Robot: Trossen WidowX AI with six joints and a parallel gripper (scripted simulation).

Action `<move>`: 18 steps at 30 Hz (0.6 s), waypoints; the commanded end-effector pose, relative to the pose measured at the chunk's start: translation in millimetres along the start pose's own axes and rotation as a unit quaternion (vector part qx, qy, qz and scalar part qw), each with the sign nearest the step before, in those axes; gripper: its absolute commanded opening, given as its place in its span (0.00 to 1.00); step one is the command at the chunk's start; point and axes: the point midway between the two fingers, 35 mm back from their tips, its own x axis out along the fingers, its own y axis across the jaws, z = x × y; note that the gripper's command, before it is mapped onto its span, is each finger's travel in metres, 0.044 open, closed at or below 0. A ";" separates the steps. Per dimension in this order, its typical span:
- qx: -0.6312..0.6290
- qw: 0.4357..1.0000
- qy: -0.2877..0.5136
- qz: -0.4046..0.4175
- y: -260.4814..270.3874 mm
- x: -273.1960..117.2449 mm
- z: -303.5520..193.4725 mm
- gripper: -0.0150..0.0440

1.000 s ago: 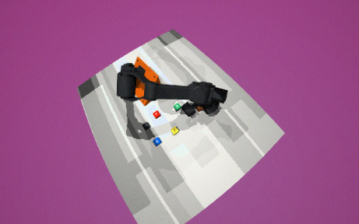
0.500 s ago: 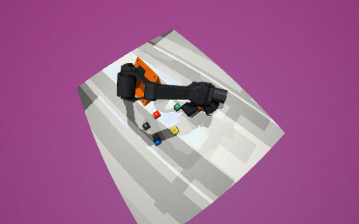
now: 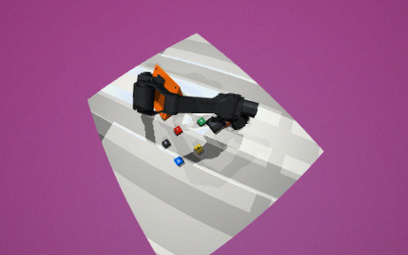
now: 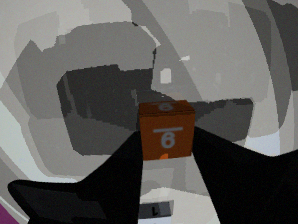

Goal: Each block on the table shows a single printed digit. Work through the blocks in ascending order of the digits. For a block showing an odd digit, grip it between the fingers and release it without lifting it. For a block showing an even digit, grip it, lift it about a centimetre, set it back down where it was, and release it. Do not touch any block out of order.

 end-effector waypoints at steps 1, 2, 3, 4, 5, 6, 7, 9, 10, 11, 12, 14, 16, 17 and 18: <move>-0.002 1.000 -0.001 -0.001 -0.3 0.5 0.2 0.46; -0.002 1.000 -0.001 -0.001 -0.3 0.5 0.2 0.46; -0.002 1.000 -0.001 -0.001 -0.3 0.5 0.2 0.46; -0.002 1.000 -0.001 -0.001 -0.3 0.5 0.2 0.46; -0.002 1.000 -0.001 -0.001 -0.3 0.5 0.2 0.46; -0.002 1.000 -0.001 -0.001 -0.3 0.5 0.2 0.50; -0.002 1.000 -0.001 -0.001 -0.3 0.5 0.2 0.55; -0.002 1.000 -0.001 -0.001 -0.3 0.5 0.2 0.64; -0.002 1.000 -0.001 -0.001 -0.3 0.5 0.2 0.68; -0.002 1.000 -0.001 -0.001 -0.3 0.5 0.2 0.72; -0.002 1.000 -0.001 -0.001 -0.3 0.5 0.2 0.77; -0.002 1.000 -0.001 -0.001 -0.3 0.5 0.2 0.86; -0.002 1.000 -0.001 -0.001 -0.3 0.5 0.2 0.93; -0.002 1.000 -0.001 -0.001 -0.3 0.5 0.2 0.93; -0.002 1.000 -0.001 -0.001 -0.3 0.5 0.2 0.93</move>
